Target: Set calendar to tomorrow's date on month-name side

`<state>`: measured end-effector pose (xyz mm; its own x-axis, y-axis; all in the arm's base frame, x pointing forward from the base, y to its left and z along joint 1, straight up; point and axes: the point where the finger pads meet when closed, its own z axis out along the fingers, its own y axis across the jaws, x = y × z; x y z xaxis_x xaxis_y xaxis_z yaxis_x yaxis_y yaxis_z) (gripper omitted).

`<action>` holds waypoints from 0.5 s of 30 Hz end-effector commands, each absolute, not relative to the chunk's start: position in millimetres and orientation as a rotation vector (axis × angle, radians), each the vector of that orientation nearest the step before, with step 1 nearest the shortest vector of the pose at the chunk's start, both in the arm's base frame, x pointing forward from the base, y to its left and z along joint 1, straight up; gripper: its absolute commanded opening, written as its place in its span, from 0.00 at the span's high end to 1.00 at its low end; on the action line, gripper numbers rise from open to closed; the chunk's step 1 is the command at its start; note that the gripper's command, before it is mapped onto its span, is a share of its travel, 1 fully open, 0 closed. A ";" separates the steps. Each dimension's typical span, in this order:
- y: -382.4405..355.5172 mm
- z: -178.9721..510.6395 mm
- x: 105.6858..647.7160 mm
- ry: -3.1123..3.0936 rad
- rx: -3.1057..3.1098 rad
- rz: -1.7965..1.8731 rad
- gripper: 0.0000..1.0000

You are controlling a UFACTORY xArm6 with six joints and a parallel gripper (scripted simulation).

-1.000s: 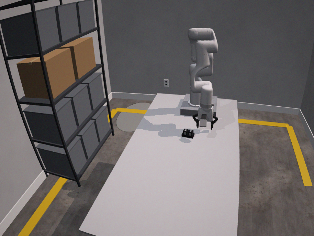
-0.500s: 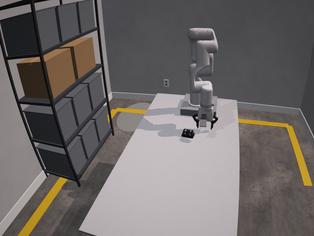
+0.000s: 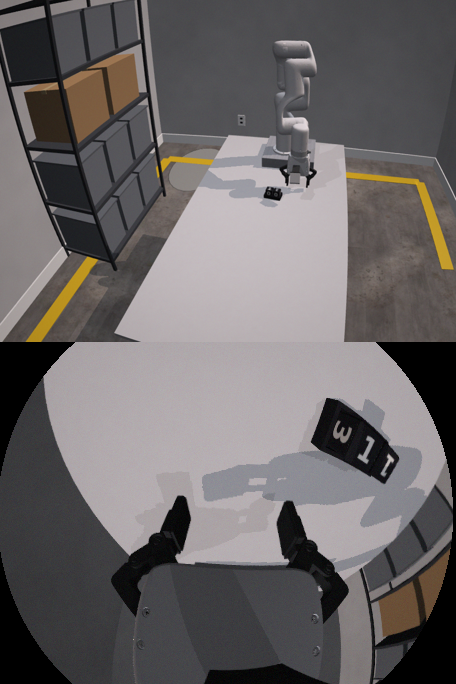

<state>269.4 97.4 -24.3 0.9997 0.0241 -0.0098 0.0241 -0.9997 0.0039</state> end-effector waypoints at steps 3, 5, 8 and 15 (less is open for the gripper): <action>97.8 -23.6 270.6 0.038 3.138 -0.011 0.00; 97.8 -23.6 270.6 0.038 3.138 -0.011 0.00; 97.8 -23.6 270.6 0.038 3.138 -0.011 0.00; 97.8 -19.5 270.6 0.038 3.138 -0.011 0.00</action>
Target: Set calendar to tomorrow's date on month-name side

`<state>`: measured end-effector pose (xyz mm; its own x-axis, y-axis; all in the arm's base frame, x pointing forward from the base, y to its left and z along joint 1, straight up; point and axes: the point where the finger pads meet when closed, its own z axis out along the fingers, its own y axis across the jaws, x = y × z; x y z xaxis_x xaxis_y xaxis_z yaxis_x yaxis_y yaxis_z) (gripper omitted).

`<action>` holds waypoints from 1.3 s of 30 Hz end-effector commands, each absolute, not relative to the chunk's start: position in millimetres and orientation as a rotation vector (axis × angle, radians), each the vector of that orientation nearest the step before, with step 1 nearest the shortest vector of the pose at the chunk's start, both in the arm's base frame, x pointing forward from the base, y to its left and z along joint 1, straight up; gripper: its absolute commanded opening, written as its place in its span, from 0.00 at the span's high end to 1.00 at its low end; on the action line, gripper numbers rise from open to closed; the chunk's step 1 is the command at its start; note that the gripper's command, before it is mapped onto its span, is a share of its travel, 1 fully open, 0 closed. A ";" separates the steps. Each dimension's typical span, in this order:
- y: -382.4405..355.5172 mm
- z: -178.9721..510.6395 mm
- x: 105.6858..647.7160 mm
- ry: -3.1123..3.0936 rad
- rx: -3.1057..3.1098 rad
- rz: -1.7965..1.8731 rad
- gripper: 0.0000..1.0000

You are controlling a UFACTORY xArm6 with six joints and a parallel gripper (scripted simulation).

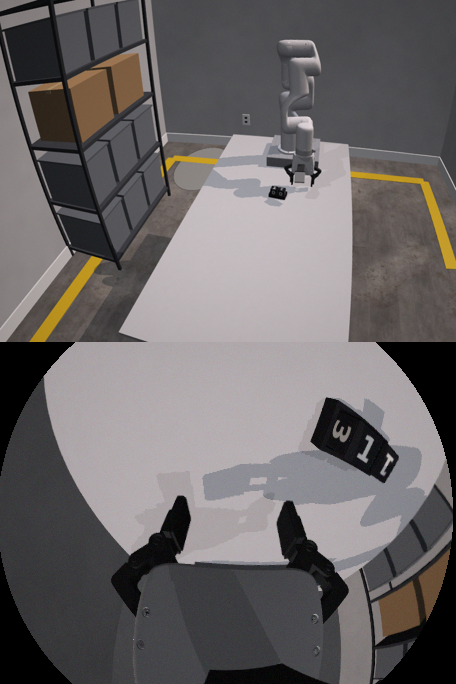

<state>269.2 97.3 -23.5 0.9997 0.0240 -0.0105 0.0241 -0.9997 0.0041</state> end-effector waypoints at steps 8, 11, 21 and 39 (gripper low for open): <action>97.9 5.7 270.8 0.038 3.138 -0.011 0.00; 97.9 8.1 270.8 0.038 3.138 -0.011 0.00; 96.3 12.6 272.4 0.168 3.134 -0.011 0.00; 64.3 12.5 303.0 0.582 3.085 -0.012 0.00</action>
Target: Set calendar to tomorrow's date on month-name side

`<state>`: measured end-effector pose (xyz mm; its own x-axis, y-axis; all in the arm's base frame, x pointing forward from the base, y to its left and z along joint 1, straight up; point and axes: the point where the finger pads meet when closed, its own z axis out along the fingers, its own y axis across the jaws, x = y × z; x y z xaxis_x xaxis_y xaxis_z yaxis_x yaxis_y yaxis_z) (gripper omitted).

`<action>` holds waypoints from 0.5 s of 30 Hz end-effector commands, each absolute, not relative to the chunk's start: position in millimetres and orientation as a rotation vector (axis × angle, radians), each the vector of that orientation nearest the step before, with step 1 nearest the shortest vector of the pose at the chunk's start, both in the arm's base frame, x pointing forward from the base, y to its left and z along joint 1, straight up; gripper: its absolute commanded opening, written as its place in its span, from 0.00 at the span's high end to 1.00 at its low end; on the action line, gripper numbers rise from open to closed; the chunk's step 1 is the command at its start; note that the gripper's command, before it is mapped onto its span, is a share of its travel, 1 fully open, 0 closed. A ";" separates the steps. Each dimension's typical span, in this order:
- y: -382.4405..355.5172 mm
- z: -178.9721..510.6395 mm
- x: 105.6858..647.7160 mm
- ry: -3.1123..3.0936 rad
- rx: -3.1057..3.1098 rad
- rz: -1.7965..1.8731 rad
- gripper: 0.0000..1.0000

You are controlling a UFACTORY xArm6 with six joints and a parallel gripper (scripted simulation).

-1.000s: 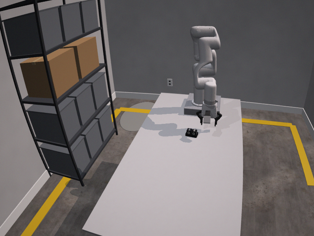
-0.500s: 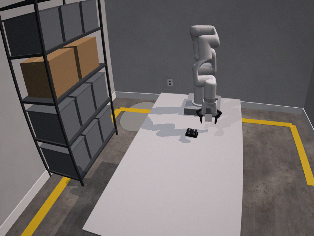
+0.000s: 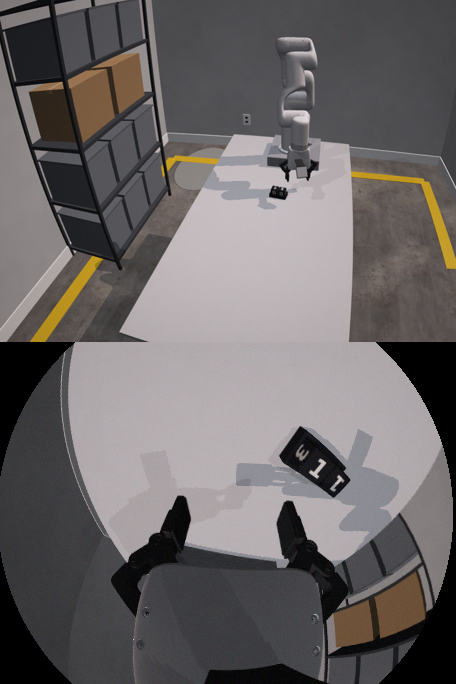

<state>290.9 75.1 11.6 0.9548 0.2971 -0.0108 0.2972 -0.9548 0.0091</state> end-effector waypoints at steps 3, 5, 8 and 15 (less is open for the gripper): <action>57.2 12.4 309.7 0.582 3.085 -0.012 0.00; 57.2 12.4 309.7 0.585 3.085 -0.012 0.00; 56.7 12.4 310.3 0.628 3.076 -0.012 0.00; 37.4 12.4 328.7 0.849 3.023 -0.012 0.00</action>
